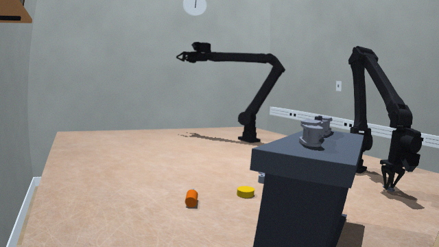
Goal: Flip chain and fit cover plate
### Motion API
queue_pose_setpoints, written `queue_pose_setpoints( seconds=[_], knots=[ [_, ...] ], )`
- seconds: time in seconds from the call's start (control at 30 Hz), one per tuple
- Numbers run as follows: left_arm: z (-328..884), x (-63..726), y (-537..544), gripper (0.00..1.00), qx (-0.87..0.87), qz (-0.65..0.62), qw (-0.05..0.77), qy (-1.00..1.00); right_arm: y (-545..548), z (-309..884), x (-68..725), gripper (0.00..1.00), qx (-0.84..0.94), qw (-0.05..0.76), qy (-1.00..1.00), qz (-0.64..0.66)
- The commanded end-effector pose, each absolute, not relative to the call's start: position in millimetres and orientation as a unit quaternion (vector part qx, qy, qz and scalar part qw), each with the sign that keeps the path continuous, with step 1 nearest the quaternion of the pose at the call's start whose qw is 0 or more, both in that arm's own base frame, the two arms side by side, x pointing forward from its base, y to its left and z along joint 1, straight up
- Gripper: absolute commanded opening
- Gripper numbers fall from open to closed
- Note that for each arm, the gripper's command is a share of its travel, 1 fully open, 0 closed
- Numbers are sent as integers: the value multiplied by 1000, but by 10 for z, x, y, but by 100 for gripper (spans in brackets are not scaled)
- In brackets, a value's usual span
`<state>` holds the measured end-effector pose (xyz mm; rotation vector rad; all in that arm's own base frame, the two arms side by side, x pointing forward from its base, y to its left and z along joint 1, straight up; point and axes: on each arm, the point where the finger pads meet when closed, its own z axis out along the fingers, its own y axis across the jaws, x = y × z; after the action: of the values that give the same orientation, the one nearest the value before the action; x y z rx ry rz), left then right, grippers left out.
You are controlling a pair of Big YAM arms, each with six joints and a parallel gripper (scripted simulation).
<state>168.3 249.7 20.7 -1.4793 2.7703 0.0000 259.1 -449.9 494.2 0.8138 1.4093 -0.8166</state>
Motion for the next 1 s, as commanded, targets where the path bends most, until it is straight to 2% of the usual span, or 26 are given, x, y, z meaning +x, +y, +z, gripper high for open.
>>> queue_pose_setpoints(
  seconds=[0.0,0.53,0.57,0.97],
  knots=[
    [107,1669,2459,21,-464,-1,-5,886,-4494,5383,2637,100,340,634,592,-364],
    [40,1657,2520,21,-472,1,-1,882,-4494,5383,2637,100,340,634,592,-364],
    [44,1663,2529,43,-471,2,0,882,-4494,5383,2637,100,340,634,592,-364],
    [42,1658,2509,43,-471,0,-3,882,-4494,5383,2637,100,340,634,592,-364]
  ],
)
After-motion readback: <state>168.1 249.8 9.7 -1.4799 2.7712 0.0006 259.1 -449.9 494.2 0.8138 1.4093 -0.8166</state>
